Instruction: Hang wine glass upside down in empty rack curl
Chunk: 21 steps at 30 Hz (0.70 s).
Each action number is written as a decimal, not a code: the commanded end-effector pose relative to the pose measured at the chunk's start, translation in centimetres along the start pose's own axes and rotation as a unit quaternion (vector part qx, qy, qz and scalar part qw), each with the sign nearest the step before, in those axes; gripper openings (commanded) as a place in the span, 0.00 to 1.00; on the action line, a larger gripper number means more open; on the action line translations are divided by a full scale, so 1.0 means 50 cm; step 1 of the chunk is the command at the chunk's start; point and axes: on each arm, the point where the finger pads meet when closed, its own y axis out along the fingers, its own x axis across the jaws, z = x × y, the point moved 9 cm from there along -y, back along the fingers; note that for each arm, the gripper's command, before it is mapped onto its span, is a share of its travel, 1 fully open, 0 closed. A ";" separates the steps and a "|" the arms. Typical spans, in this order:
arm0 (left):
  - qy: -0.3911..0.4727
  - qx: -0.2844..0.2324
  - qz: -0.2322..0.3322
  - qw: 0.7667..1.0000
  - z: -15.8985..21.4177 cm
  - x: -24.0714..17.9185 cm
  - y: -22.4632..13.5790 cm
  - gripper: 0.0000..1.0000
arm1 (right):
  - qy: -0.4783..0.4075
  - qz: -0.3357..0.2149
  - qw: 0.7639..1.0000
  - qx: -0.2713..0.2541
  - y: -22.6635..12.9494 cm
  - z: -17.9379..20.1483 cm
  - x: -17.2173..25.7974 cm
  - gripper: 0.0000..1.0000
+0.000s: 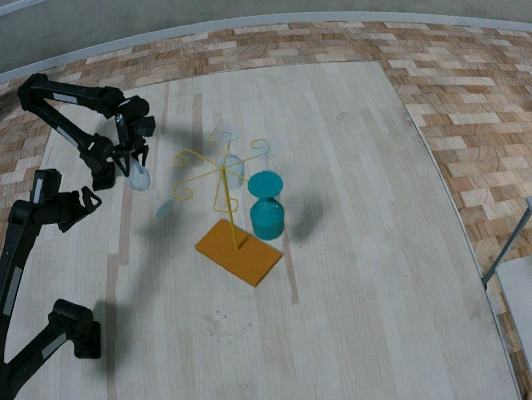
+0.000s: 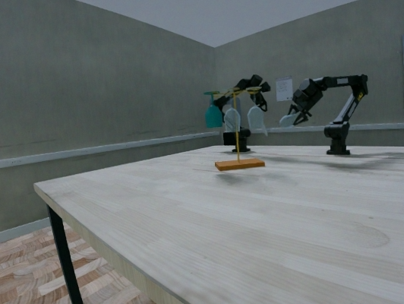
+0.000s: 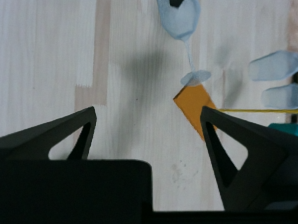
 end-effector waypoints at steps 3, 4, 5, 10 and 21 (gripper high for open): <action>0.184 -0.010 0.028 0.983 -0.031 -0.013 0.004 0.62 | -0.065 0.018 0.997 -0.048 -0.018 0.010 -0.004 1.00; 0.208 -0.009 0.031 0.978 -0.032 -0.015 0.007 0.62 | -0.073 0.021 0.996 -0.055 -0.021 0.012 -0.003 1.00; 0.226 -0.010 0.034 0.973 -0.033 -0.017 0.009 0.62 | -0.079 0.024 0.995 -0.061 -0.023 0.013 -0.001 1.00; 0.314 -0.021 0.041 0.948 -0.055 -0.030 0.005 0.62 | -0.104 0.036 0.990 -0.086 -0.033 0.020 0.003 1.00; 0.472 -0.022 0.058 0.880 -0.066 -0.040 0.021 0.62 | -0.136 0.056 0.982 -0.122 -0.048 0.030 0.012 1.00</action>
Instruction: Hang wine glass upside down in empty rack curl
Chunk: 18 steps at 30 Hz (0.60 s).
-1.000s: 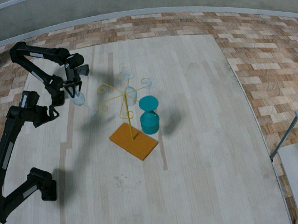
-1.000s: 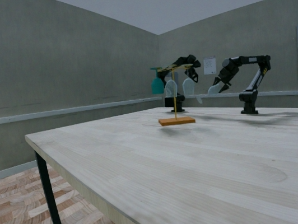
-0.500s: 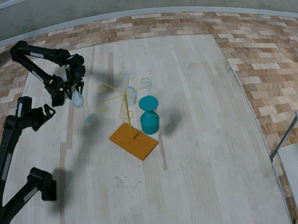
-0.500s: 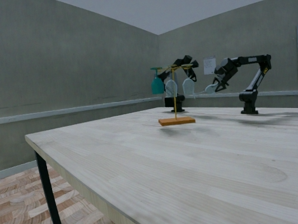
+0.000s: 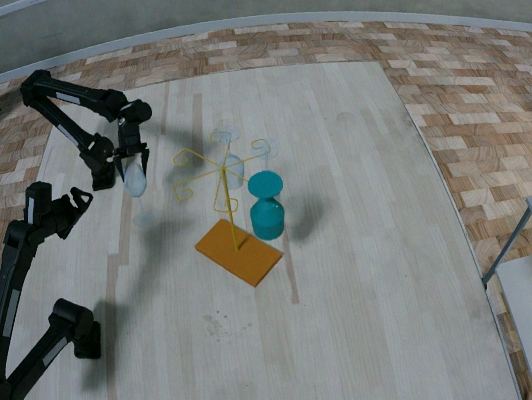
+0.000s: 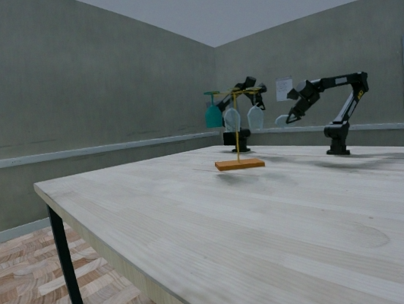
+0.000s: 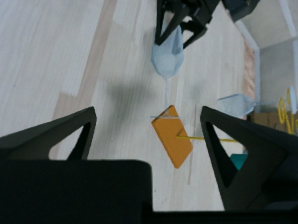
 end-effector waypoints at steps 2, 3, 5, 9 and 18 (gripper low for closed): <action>0.185 -0.020 0.021 0.982 -0.063 0.008 -0.003 0.62 | -0.037 0.025 0.999 -0.031 -0.014 0.006 0.000 1.00; 0.191 -0.020 0.022 0.981 -0.064 0.008 -0.002 0.62 | -0.040 0.027 0.998 -0.034 -0.016 0.007 0.001 1.00; 0.197 -0.020 0.023 0.980 -0.065 0.010 -0.001 0.62 | -0.045 0.031 0.998 -0.040 -0.019 0.008 0.003 1.00; 0.185 -0.020 0.022 0.982 -0.065 0.013 -0.002 0.62 | -0.056 0.038 0.996 -0.051 -0.024 0.009 0.007 1.00; 0.184 -0.022 0.022 0.982 -0.067 0.012 -0.004 0.62 | -0.073 0.051 0.994 -0.070 -0.033 0.013 0.014 1.00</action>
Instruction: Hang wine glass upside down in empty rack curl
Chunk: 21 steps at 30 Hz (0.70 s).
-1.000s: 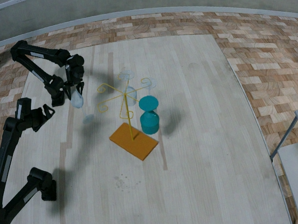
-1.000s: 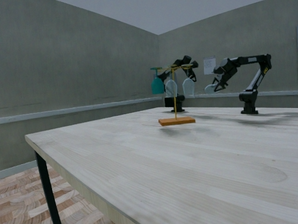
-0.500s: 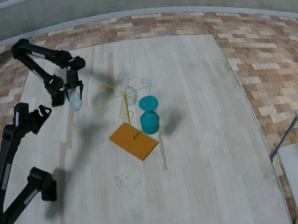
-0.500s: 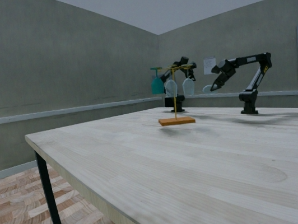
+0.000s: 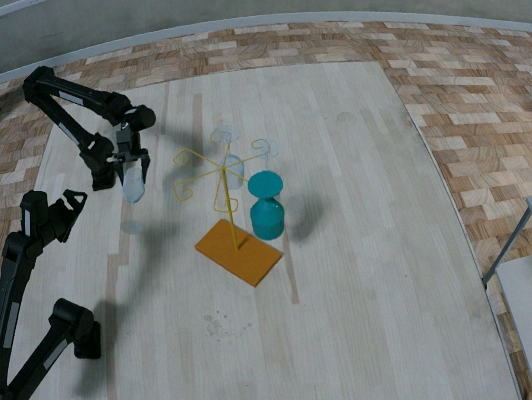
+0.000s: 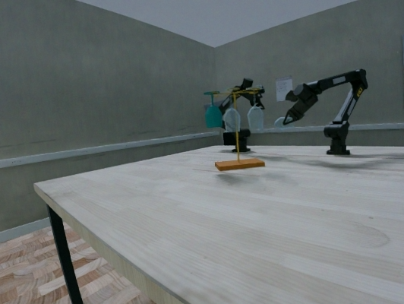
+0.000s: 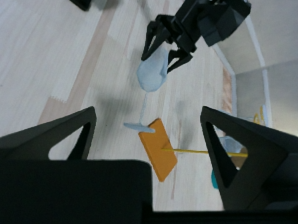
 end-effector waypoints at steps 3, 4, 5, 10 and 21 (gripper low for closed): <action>0.041 -0.024 -0.018 0.999 -0.067 0.025 -0.035 0.62 | -0.027 0.025 0.999 -0.023 -0.013 0.003 0.001 1.00; 0.037 -0.021 -0.016 0.999 -0.071 0.028 -0.037 0.62 | -0.028 0.026 0.999 -0.025 -0.015 0.003 0.002 1.00; 0.035 -0.020 -0.014 0.999 -0.078 0.030 -0.041 0.62 | -0.030 0.029 0.999 -0.027 -0.016 0.003 0.002 1.00; 0.035 -0.020 -0.014 0.999 -0.092 0.035 -0.048 0.62 | -0.039 0.039 0.998 -0.036 -0.024 0.003 0.003 1.00; 0.040 -0.023 -0.018 0.999 -0.095 0.034 -0.051 0.62 | 0.058 0.035 0.998 -0.018 -0.002 -0.007 0.012 0.35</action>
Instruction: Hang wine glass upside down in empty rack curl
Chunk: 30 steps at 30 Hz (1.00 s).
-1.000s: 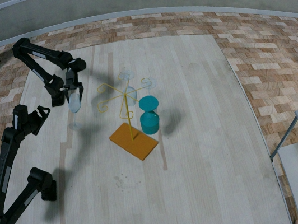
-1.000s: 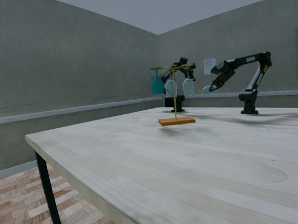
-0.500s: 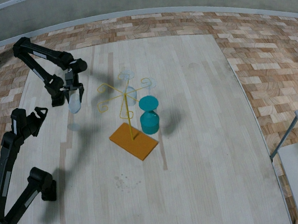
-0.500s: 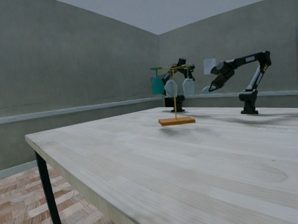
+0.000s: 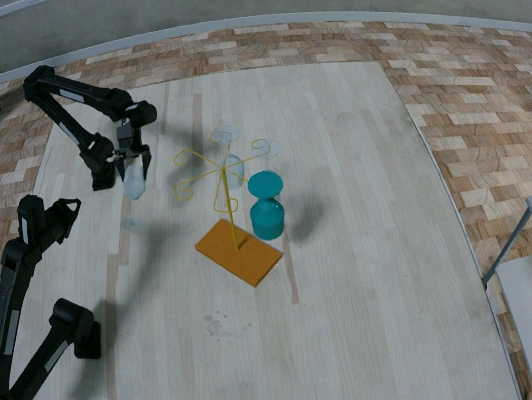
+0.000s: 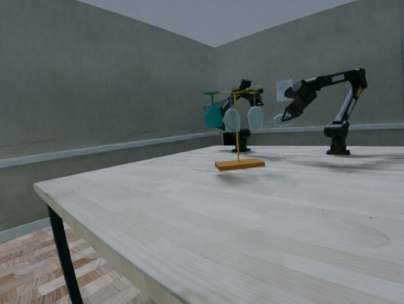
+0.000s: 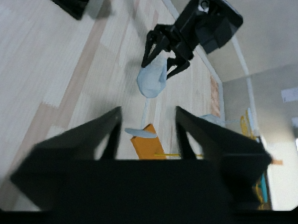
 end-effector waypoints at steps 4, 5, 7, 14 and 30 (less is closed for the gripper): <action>0.033 -0.022 -0.019 0.999 -0.062 0.020 -0.036 0.62 | 0.095 0.019 0.995 0.025 0.018 -0.013 0.003 0.35; 0.033 -0.022 -0.019 0.999 -0.062 0.020 -0.036 0.62 | 0.101 0.022 0.994 0.029 0.017 -0.014 0.001 0.35; 0.033 -0.022 -0.019 0.999 -0.062 0.020 -0.036 0.62 | 0.108 0.026 0.993 0.032 0.016 -0.015 -0.001 0.35; 0.033 -0.022 -0.019 0.999 -0.062 0.020 -0.036 0.62 | 0.167 0.040 0.983 0.069 0.024 -0.015 0.002 0.35; 0.033 -0.022 -0.019 0.999 -0.062 0.020 -0.036 0.62 | 0.337 0.102 0.924 0.148 0.054 -0.036 -0.020 0.35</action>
